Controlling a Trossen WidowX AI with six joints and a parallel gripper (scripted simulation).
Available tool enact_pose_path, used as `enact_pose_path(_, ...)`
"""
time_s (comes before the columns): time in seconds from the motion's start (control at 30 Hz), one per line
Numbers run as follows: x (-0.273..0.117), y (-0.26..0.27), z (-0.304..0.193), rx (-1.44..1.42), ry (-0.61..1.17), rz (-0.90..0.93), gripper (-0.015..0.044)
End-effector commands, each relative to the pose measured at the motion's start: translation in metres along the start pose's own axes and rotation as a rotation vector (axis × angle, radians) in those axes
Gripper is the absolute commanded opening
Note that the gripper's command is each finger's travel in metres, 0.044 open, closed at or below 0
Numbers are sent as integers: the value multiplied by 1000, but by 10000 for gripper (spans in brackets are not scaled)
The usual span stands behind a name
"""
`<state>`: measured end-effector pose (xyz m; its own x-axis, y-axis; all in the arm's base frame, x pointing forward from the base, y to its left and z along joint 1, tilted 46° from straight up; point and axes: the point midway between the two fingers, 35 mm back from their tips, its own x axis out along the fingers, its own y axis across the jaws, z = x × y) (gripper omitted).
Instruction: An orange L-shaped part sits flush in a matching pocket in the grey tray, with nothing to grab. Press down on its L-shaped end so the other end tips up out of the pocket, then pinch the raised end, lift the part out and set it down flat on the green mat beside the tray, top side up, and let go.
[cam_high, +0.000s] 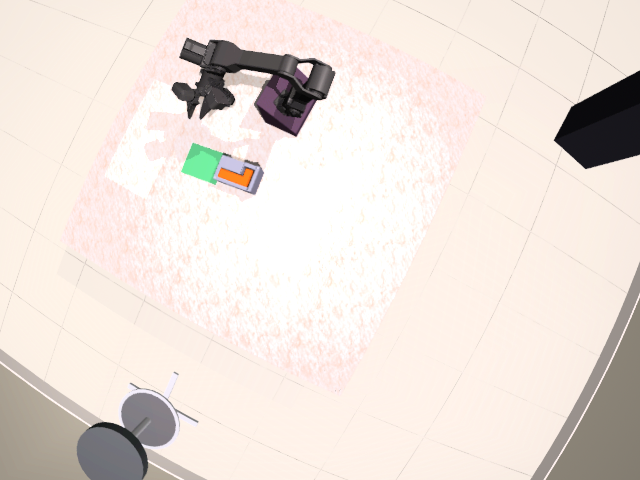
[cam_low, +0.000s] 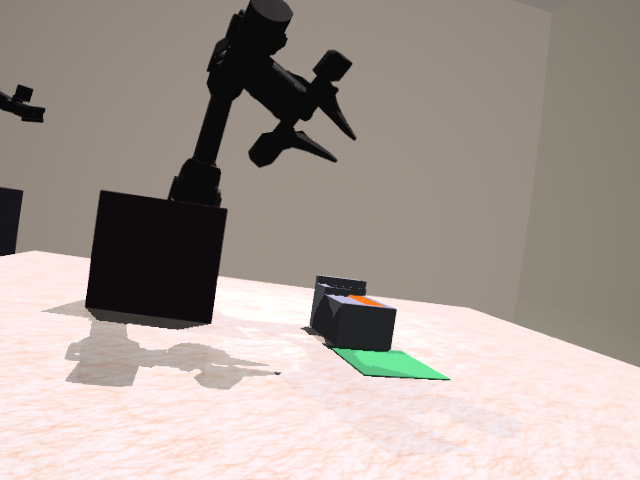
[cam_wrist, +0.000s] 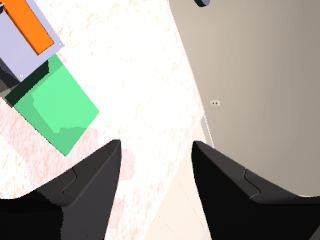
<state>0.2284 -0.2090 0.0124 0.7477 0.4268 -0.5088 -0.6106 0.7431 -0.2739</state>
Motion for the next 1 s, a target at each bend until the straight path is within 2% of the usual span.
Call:
enact_pose_path(0.0, 29, 7, 30, 162, 18, 159, 180)
enact_pose_path(0.23, 84, 47, 99, 534, 215, 500, 180)
enact_pose_path(0.4, 107, 90, 148, 749, 476, 669, 180)
enact_pose_path(0.53, 114, 123, 178, 857, 692, 727, 180)
enact_pose_path(0.77, 116, 127, 179, 862, 703, 728, 180)
enact_pose_path(0.97, 147, 168, 167, 862, 702, 727, 180)
